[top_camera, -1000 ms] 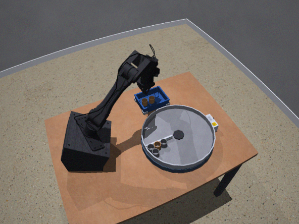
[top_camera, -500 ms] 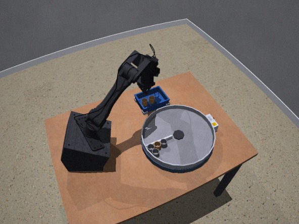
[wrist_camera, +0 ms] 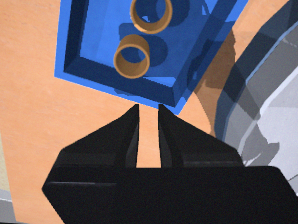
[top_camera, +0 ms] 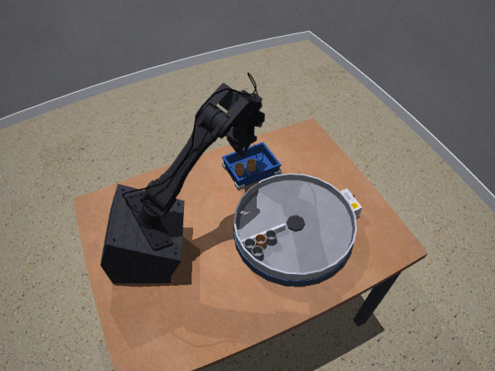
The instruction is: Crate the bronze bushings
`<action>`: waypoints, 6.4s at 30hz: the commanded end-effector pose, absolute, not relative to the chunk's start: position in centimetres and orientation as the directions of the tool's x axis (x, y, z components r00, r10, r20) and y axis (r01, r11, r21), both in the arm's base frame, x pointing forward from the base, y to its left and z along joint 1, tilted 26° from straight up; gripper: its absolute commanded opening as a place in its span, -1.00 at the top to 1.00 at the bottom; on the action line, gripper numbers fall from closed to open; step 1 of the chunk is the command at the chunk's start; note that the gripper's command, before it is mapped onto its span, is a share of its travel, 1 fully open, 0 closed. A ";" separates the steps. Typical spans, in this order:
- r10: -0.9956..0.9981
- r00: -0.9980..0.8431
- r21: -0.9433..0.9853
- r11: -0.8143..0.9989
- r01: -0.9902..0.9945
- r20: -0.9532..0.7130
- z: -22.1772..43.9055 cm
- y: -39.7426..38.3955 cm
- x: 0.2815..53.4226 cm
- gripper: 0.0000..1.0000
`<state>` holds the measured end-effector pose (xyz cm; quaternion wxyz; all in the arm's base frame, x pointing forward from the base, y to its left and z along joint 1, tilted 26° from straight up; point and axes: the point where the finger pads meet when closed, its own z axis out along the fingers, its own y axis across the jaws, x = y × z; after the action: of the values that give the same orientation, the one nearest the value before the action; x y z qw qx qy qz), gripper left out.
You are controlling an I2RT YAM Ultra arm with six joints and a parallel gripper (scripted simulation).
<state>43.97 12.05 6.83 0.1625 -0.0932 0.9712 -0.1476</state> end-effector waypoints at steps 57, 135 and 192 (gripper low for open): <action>-0.250 -0.906 -0.332 0.934 -0.132 -0.343 11.4 -21.2 29.0 0.70; -0.238 -0.911 -0.326 0.937 -0.124 -0.338 11.2 -21.9 28.7 0.70; -0.245 -0.903 -0.343 0.932 -0.119 -0.352 11.7 -21.9 28.8 0.70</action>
<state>28.08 -21.28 9.61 0.1722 -0.0921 0.9707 -0.1403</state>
